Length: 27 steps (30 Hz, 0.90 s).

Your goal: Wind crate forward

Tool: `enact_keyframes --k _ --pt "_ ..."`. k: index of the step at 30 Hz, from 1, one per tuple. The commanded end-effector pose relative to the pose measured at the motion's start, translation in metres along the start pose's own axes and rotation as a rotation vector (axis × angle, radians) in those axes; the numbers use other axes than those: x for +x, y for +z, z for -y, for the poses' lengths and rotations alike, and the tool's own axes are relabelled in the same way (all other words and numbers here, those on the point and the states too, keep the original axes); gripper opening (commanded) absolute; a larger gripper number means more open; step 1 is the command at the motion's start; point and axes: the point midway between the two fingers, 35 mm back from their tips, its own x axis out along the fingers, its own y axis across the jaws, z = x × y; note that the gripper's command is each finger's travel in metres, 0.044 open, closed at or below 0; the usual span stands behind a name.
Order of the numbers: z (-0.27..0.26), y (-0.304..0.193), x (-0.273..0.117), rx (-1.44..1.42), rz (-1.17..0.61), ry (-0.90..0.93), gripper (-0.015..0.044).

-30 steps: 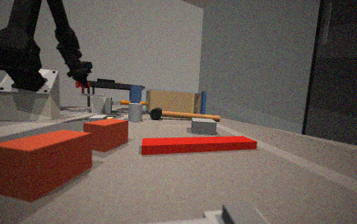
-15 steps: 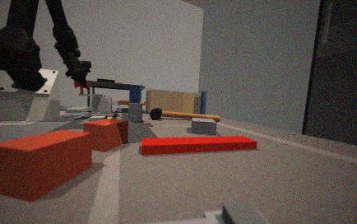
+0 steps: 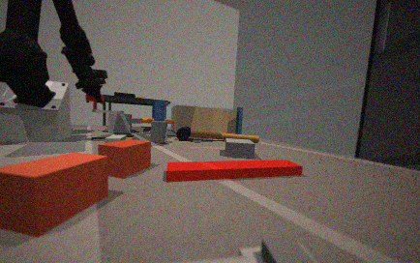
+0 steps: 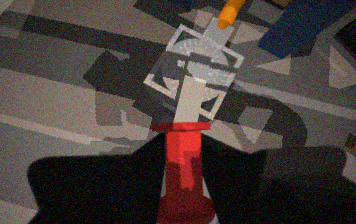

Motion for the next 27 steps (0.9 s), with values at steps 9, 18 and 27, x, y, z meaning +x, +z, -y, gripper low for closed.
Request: enact_keyframes --k 9,18,27 --pt "0.026 -0.007 0.002 -0.014 -0.013 -0.026 0.0" --pt "0.037 -0.005 0.002 -0.014 -0.013 -0.027 0.0" --pt "0.048 -0.003 0.002 -0.014 -0.013 -0.028 0.0"
